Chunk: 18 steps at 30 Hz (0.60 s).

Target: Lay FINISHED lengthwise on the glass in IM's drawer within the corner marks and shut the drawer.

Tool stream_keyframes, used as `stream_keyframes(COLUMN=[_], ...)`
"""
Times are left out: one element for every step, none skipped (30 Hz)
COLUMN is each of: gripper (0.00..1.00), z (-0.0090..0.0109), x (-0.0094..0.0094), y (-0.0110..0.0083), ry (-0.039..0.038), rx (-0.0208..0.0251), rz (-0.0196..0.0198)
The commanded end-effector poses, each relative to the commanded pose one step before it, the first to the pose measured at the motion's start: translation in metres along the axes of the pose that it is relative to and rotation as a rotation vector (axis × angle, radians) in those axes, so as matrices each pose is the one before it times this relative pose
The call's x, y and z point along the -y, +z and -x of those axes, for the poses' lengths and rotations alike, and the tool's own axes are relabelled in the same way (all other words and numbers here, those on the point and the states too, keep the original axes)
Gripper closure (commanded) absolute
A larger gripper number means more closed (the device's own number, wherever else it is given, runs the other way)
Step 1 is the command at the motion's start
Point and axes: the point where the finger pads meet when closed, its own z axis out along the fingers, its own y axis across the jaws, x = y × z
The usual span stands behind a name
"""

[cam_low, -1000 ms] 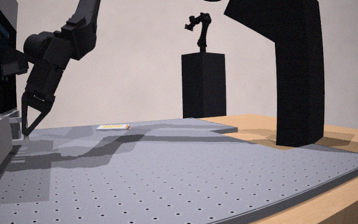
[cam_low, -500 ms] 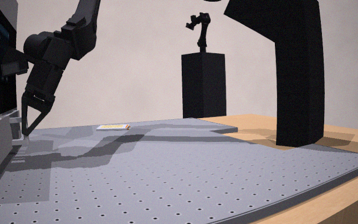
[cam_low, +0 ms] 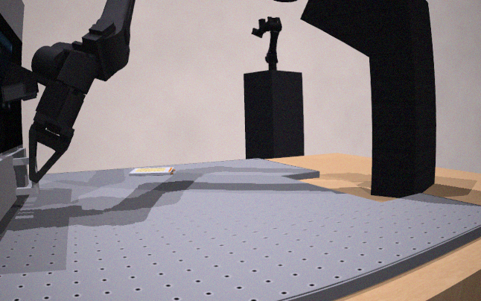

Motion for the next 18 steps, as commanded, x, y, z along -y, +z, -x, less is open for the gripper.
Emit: stream_keyframes(gripper=[0.92,0.92,0.92,0.92,0.92,0.92,0.92,0.92,0.92,0.92,0.92,0.92,0.92,0.92,0.92,0.92,0.92,0.92], z=[-0.07935,0.00000,0.00000,0.00000,0.00000,0.00000,0.00000,0.00000,0.00000,0.00000,0.00000,0.00000,0.00000,0.00000,0.00000,-0.00306,-0.00158,0.00066], x=[-0.02545,0.00000,0.00000,0.00000,0.00000,0.00000,0.00000,0.00000,0.00000,0.00000,0.00000,0.00000,0.00000,0.00000,0.00000,-0.00310,-0.00058,0.00027], y=[-0.00348,0.00000,0.00000,0.00000,0.00000,0.00000,0.00000,0.00000,0.00000,0.00000,0.00000,0.00000,0.00000,0.00000,0.00000,-0.00020,0.00027,-0.00025], ry=[-0.05935,0.00000,0.00000,0.00000,0.00000,0.00000,0.00000,0.00000,0.00000,0.00000,0.00000,0.00000,0.00000,0.00000,0.00000,-0.01998,-0.01357,-0.00002], rx=[-0.15178,0.00000,0.00000,0.00000,0.00000,0.00000,0.00000,0.00000,0.00000,0.00000,0.00000,0.00000,0.00000,0.00000,0.00000,-0.04148,-0.02130,-0.00002], rz=[0.04488,0.00000,0.00000,0.00000,0.00000,0.00000,0.00000,0.00000,0.00000,0.00000,0.00000,0.00000,0.00000,0.00000,0.00000,0.02659,0.00941,0.00003])
